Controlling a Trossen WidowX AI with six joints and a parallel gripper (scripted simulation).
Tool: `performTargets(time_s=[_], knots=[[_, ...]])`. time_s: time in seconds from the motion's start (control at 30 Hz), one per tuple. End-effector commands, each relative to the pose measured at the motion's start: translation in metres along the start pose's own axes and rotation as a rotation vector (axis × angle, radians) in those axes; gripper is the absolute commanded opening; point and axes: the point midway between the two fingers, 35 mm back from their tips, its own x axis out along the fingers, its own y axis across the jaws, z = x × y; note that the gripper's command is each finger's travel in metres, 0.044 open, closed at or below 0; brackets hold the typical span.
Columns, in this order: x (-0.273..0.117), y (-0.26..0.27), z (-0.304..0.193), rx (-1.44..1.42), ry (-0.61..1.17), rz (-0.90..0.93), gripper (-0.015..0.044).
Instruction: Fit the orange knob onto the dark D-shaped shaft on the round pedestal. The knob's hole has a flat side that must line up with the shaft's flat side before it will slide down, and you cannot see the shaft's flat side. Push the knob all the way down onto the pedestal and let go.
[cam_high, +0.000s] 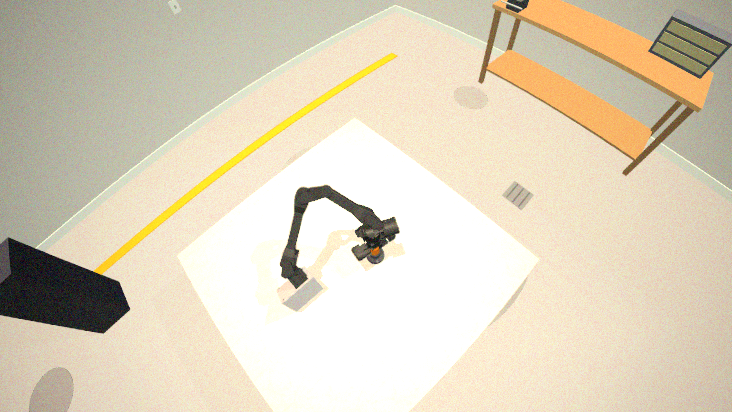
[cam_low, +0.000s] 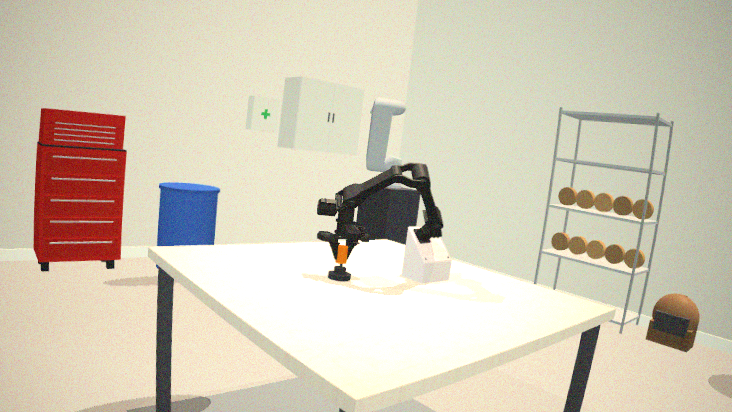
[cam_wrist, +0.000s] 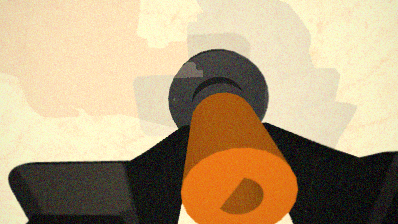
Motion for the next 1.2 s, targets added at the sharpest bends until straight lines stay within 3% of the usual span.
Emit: performTargets(time_s=[0.0,0.43,0.67,1.17], knots=[[0.0002,0.0005,-0.0003,-0.001,-0.001,-0.003,0.0],[-0.0045,0.0012,0.0,-0.01,-0.001,-0.003,0.0],[-0.0022,-0.0008,-0.0006,-0.211,-0.001,-0.003,0.0],[0.0005,-0.0002,-0.0004,-0.211,-0.001,-0.003,0.0]])
